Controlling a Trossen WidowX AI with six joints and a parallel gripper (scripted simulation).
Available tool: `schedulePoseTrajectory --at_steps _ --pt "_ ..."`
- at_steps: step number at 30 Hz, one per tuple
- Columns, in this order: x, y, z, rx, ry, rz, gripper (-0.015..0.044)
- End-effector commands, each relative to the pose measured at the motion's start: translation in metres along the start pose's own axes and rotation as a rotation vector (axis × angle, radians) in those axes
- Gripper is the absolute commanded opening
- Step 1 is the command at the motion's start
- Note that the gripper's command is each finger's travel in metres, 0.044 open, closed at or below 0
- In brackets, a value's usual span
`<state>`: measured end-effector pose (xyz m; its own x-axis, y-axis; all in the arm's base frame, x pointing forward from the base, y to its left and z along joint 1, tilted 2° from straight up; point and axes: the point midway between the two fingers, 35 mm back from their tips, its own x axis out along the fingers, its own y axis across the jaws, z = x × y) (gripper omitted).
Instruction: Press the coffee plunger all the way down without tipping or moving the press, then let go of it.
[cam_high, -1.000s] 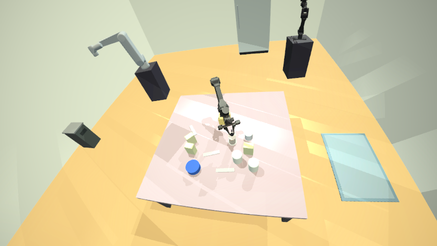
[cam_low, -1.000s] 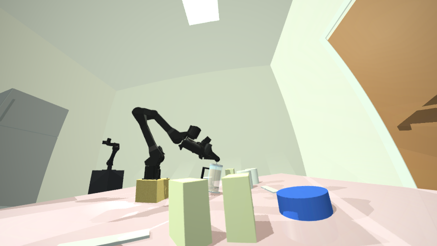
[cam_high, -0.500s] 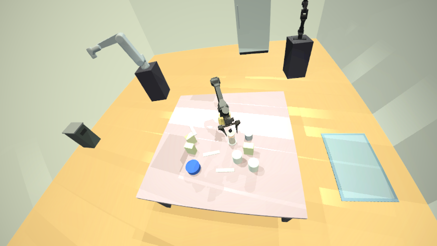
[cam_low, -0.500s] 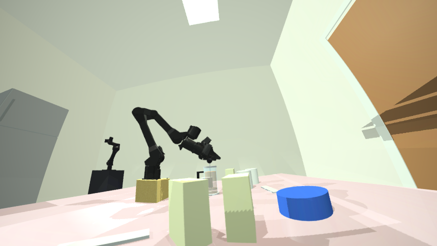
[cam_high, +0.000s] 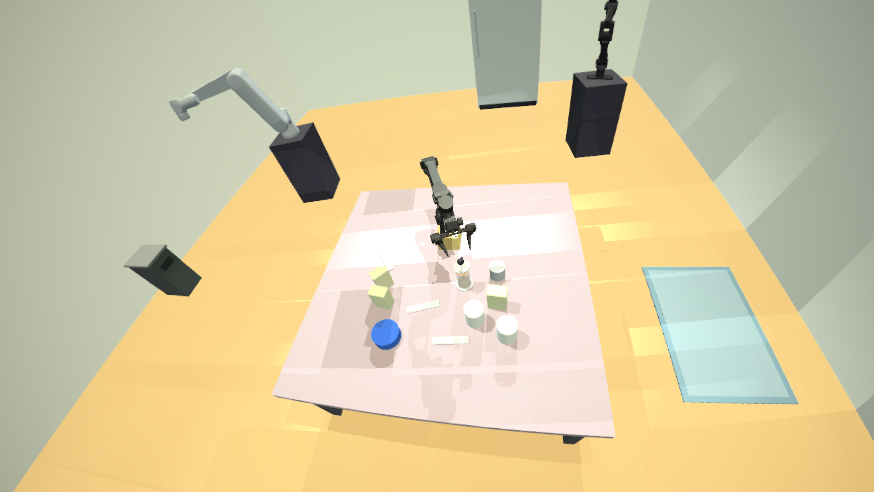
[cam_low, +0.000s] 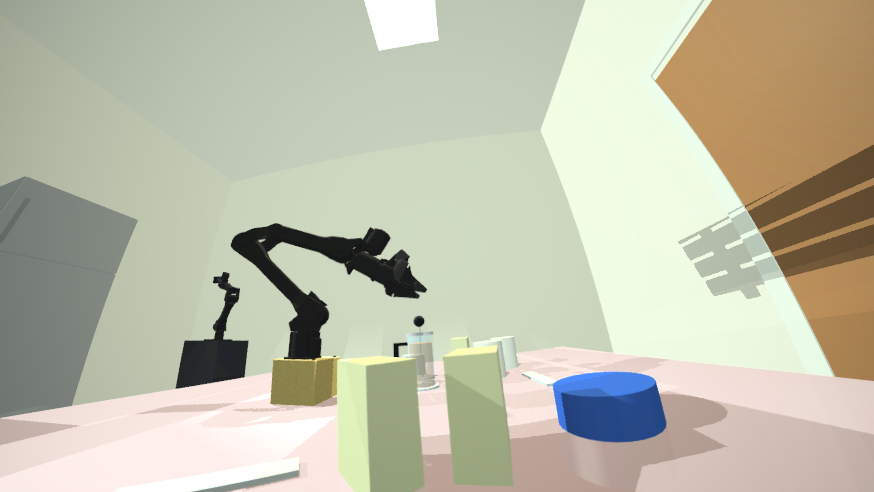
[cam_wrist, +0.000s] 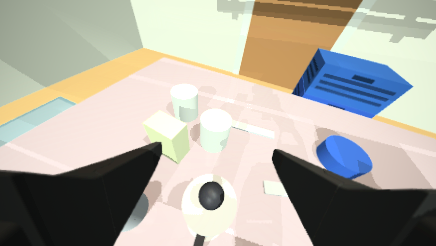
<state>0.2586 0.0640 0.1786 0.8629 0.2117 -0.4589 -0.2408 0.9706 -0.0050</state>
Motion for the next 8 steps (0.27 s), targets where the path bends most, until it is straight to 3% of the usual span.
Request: schedulePoseTrajectory --at_steps 1,8 --pt "-0.0116 0.0004 0.0038 0.004 0.002 0.004 0.0440" --pt "-0.0120 0.0020 0.0033 0.001 0.002 0.009 0.0440"
